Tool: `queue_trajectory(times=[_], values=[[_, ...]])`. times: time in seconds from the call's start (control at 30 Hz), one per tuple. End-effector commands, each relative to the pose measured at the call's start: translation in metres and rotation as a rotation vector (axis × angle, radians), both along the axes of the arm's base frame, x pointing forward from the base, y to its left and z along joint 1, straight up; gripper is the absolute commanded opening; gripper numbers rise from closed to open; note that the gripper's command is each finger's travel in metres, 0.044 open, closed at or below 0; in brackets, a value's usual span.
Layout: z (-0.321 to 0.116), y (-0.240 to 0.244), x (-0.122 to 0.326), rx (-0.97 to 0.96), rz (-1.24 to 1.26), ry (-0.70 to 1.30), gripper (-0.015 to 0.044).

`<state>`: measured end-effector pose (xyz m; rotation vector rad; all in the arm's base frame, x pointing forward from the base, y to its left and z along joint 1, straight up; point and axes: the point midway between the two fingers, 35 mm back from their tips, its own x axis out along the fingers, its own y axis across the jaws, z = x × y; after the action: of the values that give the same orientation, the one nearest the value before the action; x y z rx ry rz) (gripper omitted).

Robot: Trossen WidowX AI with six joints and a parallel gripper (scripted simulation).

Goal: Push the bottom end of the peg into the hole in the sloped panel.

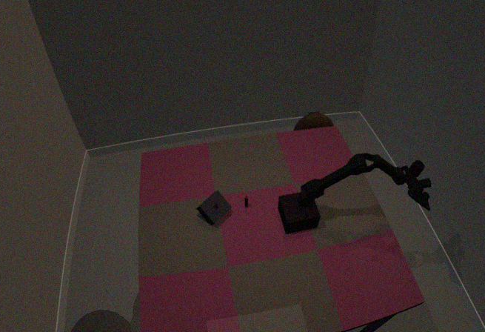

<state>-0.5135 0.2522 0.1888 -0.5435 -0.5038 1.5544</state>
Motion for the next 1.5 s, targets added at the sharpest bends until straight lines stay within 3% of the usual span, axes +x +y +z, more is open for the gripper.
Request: queue_trajectory(times=[0.0,0.57,1.47], values=[[0.0,0.001,0.0,0.0,0.0,0.0,0.0426],[-0.011,0.091,0.049,-0.045,-0.093,-0.005,0.044],[-0.02,0.208,0.18,-0.118,-0.317,0.019,0.044]])
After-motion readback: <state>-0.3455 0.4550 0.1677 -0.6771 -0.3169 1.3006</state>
